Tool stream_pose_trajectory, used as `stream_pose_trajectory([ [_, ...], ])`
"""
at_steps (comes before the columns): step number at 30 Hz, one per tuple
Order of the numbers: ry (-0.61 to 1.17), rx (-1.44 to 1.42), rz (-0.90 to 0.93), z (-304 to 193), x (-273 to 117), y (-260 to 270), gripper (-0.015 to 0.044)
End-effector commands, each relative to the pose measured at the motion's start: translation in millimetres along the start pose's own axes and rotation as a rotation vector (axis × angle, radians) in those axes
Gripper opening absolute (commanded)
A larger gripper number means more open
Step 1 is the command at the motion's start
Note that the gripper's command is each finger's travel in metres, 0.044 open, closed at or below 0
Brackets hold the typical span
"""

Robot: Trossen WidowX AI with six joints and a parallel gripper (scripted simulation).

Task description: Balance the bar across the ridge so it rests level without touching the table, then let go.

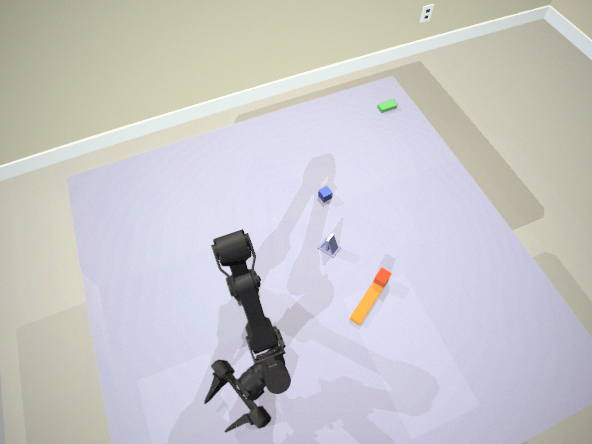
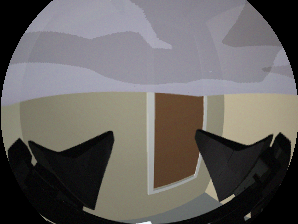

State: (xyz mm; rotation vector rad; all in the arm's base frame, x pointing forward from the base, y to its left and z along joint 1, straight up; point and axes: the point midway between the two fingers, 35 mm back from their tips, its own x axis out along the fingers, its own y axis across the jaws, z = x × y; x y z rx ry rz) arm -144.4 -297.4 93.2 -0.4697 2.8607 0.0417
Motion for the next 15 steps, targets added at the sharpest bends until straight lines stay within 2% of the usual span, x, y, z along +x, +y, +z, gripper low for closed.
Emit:
stream_pose_trajectory([
  [1, -0.001, 0.004, -0.002, 0.1, -0.2, -0.6, 0.0374],
  [3, -0.010, 0.034, -0.017, 1.0, -2.0, -5.5, 0.0321],
  [4, -0.017, 0.057, -0.029, 1.6, -3.5, -9.1, 0.0315],
  [15, -0.114, 0.304, -0.136, 9.4, -22.6, -47.4, 0.0315],
])
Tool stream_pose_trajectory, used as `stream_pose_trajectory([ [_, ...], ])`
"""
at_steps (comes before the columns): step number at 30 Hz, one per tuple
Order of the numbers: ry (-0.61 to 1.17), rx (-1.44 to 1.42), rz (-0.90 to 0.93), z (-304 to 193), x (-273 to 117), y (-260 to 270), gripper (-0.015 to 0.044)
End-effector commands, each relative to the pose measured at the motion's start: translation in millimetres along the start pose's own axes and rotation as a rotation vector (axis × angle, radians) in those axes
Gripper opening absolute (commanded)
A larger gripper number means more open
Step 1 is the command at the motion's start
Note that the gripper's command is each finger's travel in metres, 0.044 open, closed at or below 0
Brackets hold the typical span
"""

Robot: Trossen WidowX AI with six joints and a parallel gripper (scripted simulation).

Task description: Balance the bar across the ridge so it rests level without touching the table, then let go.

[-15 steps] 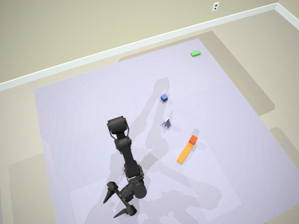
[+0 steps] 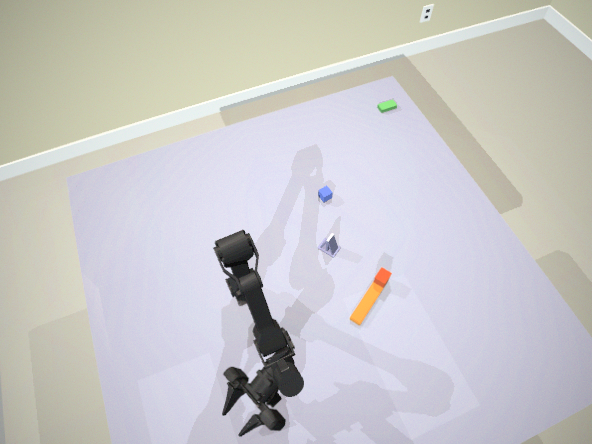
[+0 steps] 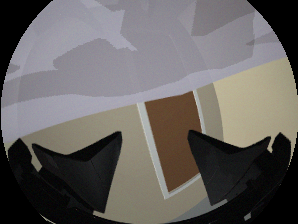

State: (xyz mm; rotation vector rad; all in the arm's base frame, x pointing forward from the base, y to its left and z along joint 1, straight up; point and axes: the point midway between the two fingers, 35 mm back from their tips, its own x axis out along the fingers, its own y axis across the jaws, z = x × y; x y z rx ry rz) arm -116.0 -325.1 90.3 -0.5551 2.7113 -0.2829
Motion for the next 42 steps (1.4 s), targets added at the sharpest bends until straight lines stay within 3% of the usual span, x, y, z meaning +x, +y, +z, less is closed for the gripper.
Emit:
stream_pose_trajectory([
  [1, -0.043, 0.092, -0.037, 6.8, -5.8, -15.0, 0.0315],
  [21, -0.290, 0.529, -0.115, 40.4, -48.0, -71.3, 0.0315],
  [42, -0.586, 0.945, -0.031, 74.0, -113.6, -113.4, 0.0315],
])
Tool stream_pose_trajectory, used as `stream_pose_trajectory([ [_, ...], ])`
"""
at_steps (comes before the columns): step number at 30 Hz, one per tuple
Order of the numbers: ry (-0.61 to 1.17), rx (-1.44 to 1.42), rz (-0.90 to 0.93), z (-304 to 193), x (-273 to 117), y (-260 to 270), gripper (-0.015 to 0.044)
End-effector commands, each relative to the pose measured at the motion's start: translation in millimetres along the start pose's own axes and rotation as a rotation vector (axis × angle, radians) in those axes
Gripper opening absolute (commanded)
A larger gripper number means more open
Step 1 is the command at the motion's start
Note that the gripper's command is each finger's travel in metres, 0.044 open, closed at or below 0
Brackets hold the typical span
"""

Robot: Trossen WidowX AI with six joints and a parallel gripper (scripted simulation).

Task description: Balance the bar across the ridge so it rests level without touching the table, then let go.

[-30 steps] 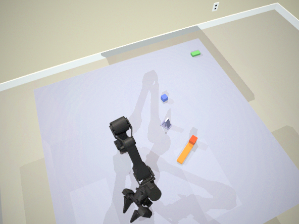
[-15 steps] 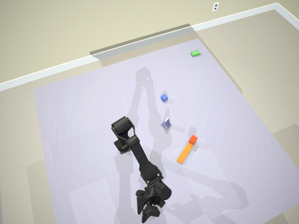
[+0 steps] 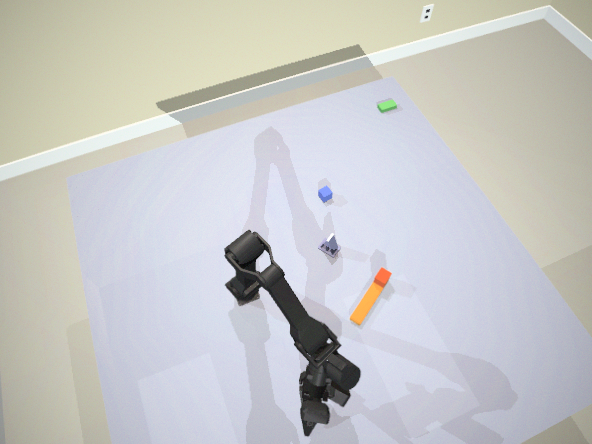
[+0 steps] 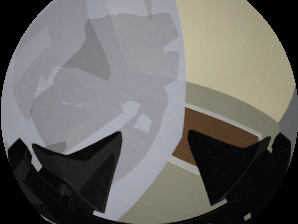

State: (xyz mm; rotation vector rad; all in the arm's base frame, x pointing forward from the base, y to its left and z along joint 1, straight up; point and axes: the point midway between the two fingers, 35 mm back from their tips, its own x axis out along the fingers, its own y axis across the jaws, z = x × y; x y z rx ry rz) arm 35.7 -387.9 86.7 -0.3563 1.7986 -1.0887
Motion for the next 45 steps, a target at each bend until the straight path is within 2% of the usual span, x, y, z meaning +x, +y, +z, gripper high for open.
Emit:
stream_pose_trajectory([
  [1, -0.041, 0.088, 0.032, 15.0, -7.1, 2.4, 0.0315],
  [22, -0.164, 0.526, 0.252, 78.5, -60.8, 26.0, 0.0315],
  [45, -0.080, 0.986, 0.543, 119.5, -129.2, 56.9, 0.0315],
])
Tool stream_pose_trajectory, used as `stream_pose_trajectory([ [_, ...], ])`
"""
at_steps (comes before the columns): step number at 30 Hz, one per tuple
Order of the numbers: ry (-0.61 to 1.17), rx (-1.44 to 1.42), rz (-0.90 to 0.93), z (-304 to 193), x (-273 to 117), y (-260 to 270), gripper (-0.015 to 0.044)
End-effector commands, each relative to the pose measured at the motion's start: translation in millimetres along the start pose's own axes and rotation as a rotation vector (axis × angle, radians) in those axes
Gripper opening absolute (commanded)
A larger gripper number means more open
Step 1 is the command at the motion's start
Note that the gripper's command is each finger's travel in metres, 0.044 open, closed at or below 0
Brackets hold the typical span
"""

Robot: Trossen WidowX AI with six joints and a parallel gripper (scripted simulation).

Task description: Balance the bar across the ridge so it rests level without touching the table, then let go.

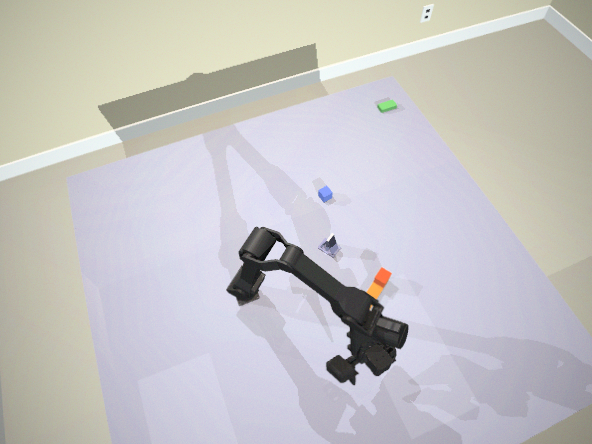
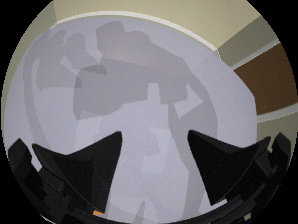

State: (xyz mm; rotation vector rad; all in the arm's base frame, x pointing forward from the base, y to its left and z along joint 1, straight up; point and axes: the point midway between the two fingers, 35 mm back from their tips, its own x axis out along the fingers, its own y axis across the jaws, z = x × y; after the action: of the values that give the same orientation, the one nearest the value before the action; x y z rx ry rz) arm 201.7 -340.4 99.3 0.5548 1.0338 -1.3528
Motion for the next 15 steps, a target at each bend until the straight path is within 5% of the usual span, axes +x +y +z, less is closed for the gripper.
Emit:
stream_pose_trajectory([
  [1, 0.030, 0.087, 0.035, -2.4, -7.2, 14.0, 0.0315],
  [15, 0.155, 0.389, 0.106, -17.6, -37.9, 54.2, 0.0315],
])
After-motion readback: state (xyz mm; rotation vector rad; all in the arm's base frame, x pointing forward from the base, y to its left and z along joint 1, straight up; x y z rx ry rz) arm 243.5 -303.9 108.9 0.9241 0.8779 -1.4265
